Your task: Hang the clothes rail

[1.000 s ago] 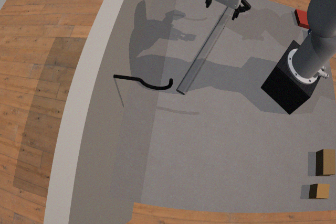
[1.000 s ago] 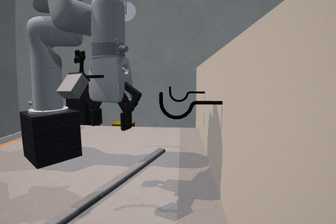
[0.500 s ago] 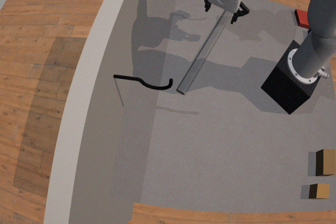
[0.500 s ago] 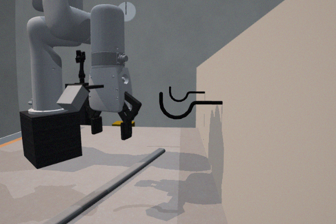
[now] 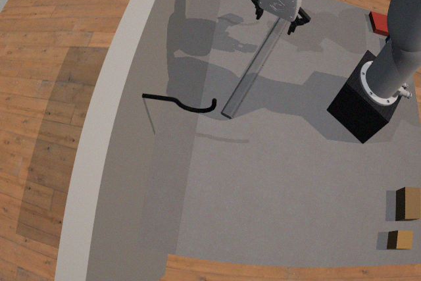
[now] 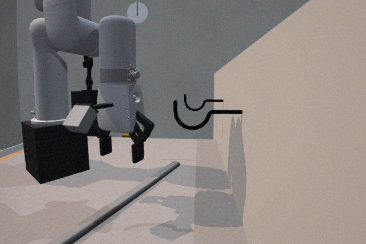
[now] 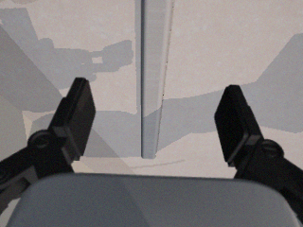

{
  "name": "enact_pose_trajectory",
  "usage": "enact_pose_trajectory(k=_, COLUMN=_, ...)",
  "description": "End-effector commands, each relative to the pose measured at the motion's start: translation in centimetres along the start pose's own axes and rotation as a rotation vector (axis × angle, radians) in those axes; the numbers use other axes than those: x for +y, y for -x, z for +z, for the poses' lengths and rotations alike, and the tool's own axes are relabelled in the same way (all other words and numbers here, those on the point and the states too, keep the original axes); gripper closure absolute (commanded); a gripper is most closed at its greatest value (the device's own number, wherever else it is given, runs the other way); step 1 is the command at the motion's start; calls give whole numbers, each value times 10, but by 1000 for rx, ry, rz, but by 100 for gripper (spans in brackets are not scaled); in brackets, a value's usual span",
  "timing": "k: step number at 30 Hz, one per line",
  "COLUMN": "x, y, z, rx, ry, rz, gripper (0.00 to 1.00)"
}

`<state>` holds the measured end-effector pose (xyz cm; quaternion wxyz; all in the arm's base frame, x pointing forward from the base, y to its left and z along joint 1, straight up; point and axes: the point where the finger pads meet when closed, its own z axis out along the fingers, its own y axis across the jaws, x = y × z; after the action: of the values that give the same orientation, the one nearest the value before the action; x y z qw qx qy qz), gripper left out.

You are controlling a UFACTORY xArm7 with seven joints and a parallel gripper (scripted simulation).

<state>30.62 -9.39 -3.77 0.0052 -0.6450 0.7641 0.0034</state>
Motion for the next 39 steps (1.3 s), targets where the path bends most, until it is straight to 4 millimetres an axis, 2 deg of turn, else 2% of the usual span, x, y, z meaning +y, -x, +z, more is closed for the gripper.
enact_pose_trajectory(k=1, x=-2, y=0, z=10, rx=15, ry=-8, rz=1, gripper=0)
enact_pose_trajectory(k=28, x=-2, y=-1, z=49, rx=14, ry=-8, rz=2, gripper=0)
enact_pose_trajectory(k=39, x=-2, y=-1, z=49, rx=14, ry=-8, rz=2, gripper=0)
